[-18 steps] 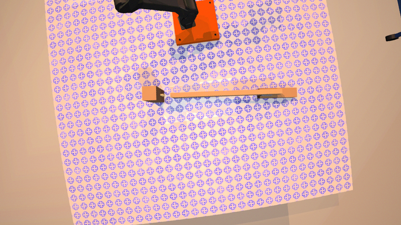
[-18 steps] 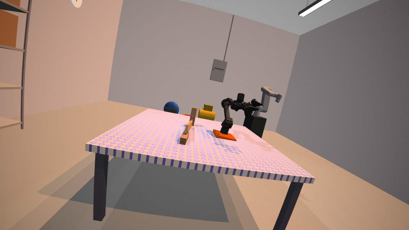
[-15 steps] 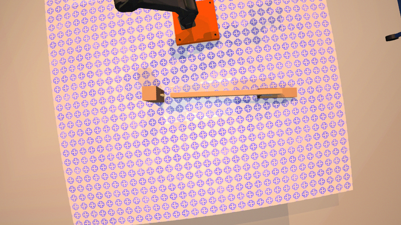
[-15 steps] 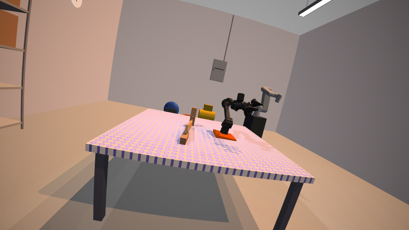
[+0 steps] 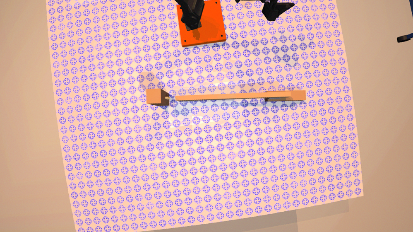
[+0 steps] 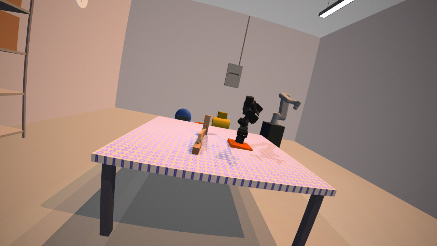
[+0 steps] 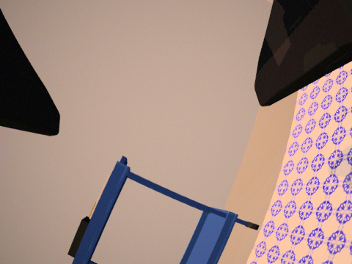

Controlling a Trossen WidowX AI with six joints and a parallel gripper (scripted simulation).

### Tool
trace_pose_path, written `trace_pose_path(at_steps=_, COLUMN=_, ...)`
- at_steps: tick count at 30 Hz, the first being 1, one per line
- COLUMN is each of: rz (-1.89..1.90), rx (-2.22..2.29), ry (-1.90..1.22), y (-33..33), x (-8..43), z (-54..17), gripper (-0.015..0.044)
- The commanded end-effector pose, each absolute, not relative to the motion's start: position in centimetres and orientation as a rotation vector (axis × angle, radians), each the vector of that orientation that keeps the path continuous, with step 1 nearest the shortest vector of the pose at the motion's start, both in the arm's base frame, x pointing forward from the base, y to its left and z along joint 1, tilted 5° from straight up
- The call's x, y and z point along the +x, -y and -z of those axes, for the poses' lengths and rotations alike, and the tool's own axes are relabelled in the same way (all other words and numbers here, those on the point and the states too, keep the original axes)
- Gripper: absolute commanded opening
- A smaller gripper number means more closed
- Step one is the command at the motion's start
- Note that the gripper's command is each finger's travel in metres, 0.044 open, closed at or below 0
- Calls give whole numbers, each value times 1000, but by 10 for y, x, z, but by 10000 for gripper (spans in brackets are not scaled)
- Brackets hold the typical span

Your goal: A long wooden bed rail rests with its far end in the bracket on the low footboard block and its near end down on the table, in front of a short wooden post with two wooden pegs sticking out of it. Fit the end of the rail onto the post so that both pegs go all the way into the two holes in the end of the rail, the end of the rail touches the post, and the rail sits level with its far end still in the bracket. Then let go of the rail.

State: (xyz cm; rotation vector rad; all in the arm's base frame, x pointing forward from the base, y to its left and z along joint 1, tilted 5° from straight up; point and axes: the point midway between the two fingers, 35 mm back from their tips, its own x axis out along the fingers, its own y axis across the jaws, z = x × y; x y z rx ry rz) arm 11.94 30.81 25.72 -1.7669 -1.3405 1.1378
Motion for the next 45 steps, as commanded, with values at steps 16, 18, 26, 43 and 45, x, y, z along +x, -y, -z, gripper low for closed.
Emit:
trace_pose_path(at_steps=16, rz=-1241, rx=-1551, ry=-518, y=-112, x=339, z=-137, gripper=440)
trace_pose_path(at_steps=18, rz=-1213, rx=-1467, ry=-687, y=-81, x=345, z=-127, gripper=440)
trace_pose_path(at_steps=26, rz=-1058, rx=-1064, ry=-1278, y=42, x=333, z=-93, gripper=440)
trace_pose_path(at_steps=43, rz=-1036, rx=-979, ry=-1372, y=65, x=325, z=-81, gripper=440)
trace_pose_path(at_steps=45, rz=-1036, rx=-979, ry=-1372, y=65, x=325, z=-78, gripper=440)
